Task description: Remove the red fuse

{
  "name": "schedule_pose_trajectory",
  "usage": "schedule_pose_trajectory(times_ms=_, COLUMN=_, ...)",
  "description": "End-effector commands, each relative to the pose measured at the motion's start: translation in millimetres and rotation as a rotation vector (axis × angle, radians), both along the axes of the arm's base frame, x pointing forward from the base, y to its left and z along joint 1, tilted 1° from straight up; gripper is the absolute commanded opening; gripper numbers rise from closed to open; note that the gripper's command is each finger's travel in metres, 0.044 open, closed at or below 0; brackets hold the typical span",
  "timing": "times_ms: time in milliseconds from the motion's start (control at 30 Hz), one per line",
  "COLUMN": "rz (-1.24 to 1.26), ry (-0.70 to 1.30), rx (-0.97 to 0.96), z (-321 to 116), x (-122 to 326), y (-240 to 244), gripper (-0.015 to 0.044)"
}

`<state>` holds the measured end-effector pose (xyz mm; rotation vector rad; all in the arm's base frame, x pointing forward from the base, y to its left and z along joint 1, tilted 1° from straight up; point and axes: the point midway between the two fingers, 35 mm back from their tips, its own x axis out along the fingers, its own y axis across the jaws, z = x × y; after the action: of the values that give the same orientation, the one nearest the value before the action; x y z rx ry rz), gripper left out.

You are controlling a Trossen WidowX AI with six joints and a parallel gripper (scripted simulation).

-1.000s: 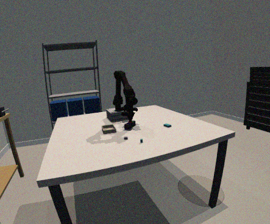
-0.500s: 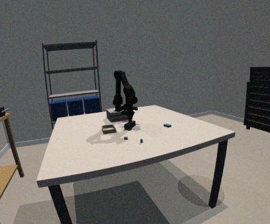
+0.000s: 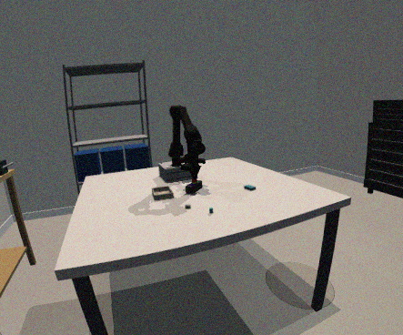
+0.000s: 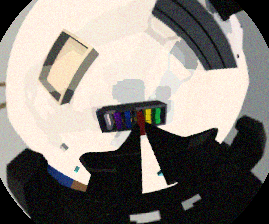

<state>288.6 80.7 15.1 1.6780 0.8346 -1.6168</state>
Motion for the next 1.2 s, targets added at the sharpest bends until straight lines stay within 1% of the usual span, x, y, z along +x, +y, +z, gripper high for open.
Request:
schedule_pose_trajectory(times_ms=0, rz=-0.005, ry=-0.004, rx=-0.002, z=3, x=0, y=0, gripper=0.0000)
schedule_pose_trajectory(times_ms=567, rz=-0.006, ry=-0.003, rx=-0.003, z=12, x=0, y=0, gripper=0.0000)
schedule_pose_trajectory(times_ms=1000, rz=-0.006, ry=-0.003, rx=-0.003, z=32, x=-1, y=-1, gripper=0.0000)
schedule_pose_trajectory(times_ms=1167, rz=-0.006, ry=-0.003, rx=-0.003, z=33, x=-1, y=-1, gripper=0.0000)
